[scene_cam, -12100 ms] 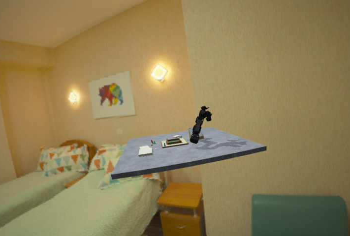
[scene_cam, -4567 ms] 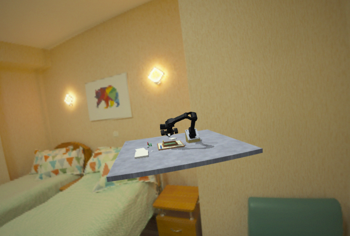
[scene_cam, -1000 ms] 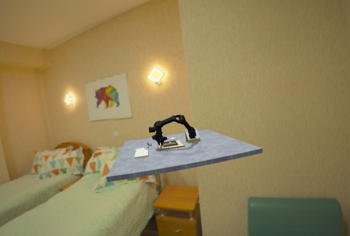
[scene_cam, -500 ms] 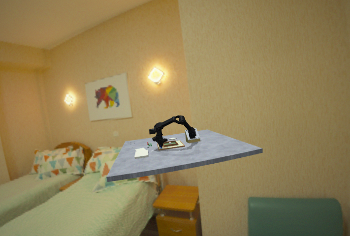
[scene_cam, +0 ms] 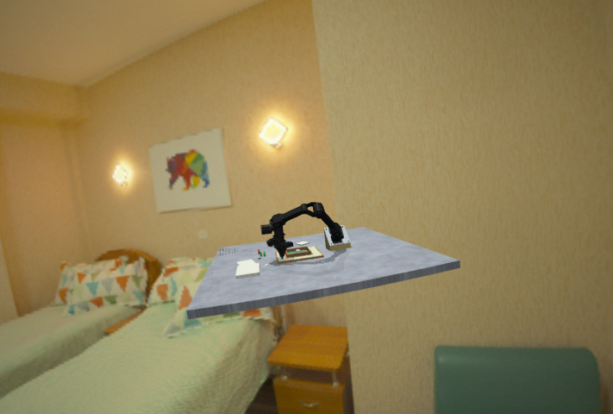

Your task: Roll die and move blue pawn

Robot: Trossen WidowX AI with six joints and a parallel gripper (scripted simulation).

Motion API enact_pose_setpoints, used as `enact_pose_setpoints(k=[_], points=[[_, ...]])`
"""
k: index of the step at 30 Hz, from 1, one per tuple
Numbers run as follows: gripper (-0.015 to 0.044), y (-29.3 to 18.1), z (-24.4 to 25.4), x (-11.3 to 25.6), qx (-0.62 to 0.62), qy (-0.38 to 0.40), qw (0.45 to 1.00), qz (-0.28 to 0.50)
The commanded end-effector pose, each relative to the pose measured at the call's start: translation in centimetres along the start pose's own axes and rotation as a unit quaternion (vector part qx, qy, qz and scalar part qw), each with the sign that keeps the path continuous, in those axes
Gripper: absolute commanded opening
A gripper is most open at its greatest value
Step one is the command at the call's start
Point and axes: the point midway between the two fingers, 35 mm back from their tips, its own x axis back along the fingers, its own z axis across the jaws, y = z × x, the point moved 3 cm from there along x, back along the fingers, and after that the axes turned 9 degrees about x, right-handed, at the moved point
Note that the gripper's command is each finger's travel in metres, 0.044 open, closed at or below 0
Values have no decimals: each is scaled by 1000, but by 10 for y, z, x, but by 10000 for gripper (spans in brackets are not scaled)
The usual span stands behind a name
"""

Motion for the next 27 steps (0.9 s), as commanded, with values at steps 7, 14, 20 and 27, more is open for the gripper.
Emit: enact_pose_setpoints(k=[7,14,20,27], points=[[0,2,-7,57,-17,-10,1000,-10],[0,-2,-6,97,-32,-13,999,-16],[0,-5,-4,117,-40,-14,999,-19],[0,-18,3,116,-37,-14,999,-17]])
